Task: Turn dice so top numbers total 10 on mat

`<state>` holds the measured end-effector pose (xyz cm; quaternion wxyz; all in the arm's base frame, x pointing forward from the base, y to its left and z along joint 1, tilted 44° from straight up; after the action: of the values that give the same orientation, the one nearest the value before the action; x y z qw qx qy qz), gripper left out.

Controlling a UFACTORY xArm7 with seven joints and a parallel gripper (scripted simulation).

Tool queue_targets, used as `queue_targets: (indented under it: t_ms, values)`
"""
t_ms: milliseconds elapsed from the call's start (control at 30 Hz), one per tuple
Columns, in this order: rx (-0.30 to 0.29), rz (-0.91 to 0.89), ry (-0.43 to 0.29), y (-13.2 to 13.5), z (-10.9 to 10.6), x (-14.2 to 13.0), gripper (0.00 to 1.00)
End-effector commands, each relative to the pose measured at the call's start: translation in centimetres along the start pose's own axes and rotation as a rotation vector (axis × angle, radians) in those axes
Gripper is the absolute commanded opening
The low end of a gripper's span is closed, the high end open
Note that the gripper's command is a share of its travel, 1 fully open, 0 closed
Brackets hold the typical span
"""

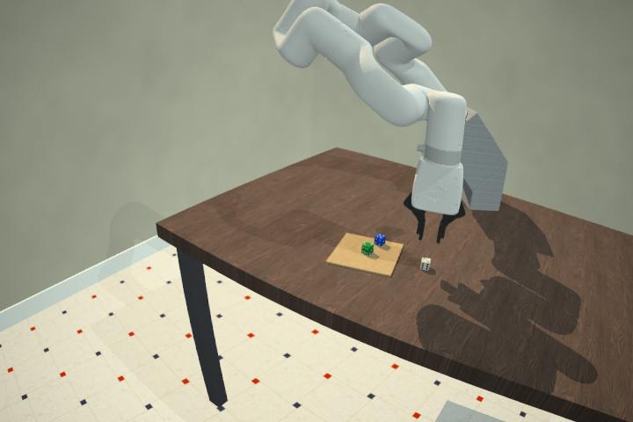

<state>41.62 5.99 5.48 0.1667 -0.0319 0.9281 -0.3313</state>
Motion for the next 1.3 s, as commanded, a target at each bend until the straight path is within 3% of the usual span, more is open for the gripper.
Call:
queue_targets:
  t_ms: [0,1267]
  values:
    - [-0.002,-0.001,-0.004,0.1,0.0,-0.1,0.36]
    - [-0.002,-0.001,-0.004,0.2,4.4,0.0,0.36]
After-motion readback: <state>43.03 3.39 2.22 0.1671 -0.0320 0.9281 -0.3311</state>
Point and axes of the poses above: the point where the finger pads meet when closed, its own z axis out along the fingers, its own y axis across the jaws, x = y × z, the point moved 9 cm from there along -z, back along the fingers, and after that the axes turned 7 degrees about z, right-handed, at the moved point
